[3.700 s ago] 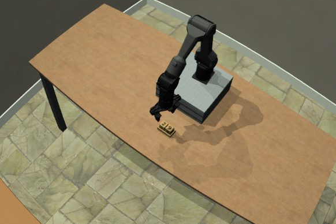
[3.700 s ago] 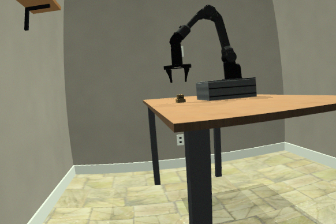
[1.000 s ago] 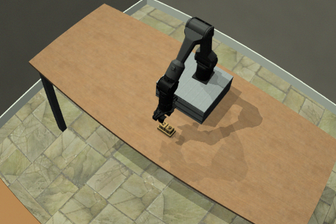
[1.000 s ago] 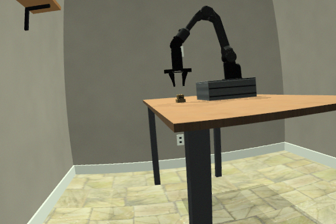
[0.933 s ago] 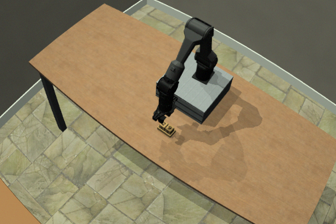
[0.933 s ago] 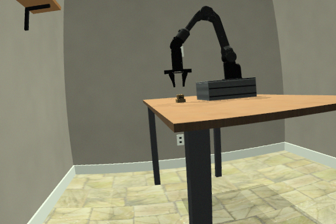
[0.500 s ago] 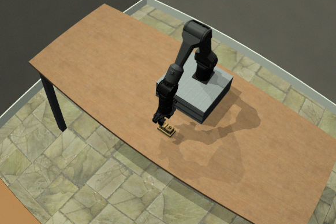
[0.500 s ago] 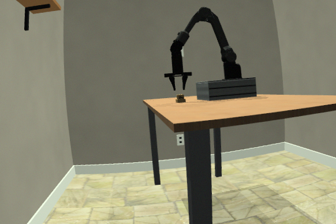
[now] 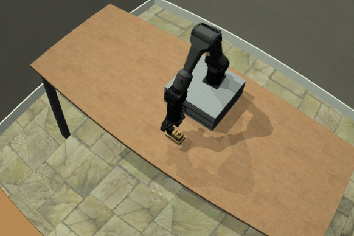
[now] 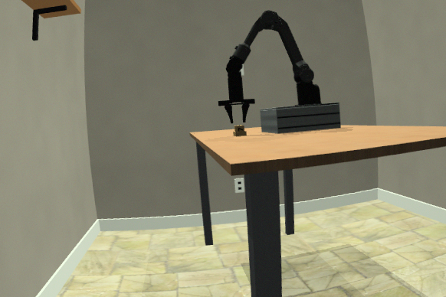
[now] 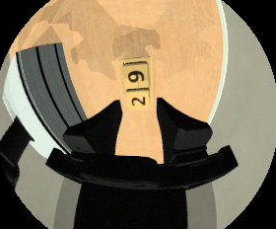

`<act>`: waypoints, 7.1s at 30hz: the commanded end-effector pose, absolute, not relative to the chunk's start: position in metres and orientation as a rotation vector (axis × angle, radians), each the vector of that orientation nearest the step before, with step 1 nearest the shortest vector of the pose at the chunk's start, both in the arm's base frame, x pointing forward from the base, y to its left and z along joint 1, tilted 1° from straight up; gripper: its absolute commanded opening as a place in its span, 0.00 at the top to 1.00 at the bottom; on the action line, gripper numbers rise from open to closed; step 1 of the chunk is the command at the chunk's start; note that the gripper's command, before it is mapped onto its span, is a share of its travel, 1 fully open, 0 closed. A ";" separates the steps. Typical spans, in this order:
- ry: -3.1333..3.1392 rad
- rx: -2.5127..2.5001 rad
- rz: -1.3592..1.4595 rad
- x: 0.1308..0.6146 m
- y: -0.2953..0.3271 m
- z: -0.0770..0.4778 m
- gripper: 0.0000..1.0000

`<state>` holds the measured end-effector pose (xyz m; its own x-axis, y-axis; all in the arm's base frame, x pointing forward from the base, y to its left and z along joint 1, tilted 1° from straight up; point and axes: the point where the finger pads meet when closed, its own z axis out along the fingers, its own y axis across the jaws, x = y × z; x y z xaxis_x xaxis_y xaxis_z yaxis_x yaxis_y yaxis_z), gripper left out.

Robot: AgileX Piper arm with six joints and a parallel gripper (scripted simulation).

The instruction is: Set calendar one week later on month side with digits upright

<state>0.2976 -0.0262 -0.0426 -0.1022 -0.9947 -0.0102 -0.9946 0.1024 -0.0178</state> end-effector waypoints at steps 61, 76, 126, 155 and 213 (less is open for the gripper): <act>2.317 -2.092 -0.008 0.296 -0.025 -0.044 0.39; 2.317 -2.092 -0.008 0.296 -0.025 -0.044 0.39; 2.317 -2.094 -0.006 0.296 -0.025 -0.073 0.39; 2.318 -2.094 -0.006 0.296 -0.025 -0.073 0.39; 2.315 -2.090 -0.014 0.297 -0.026 0.002 0.64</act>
<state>0.2949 -0.0254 -0.0067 -0.1007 -0.9948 -0.0113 -0.9948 0.1009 -0.0152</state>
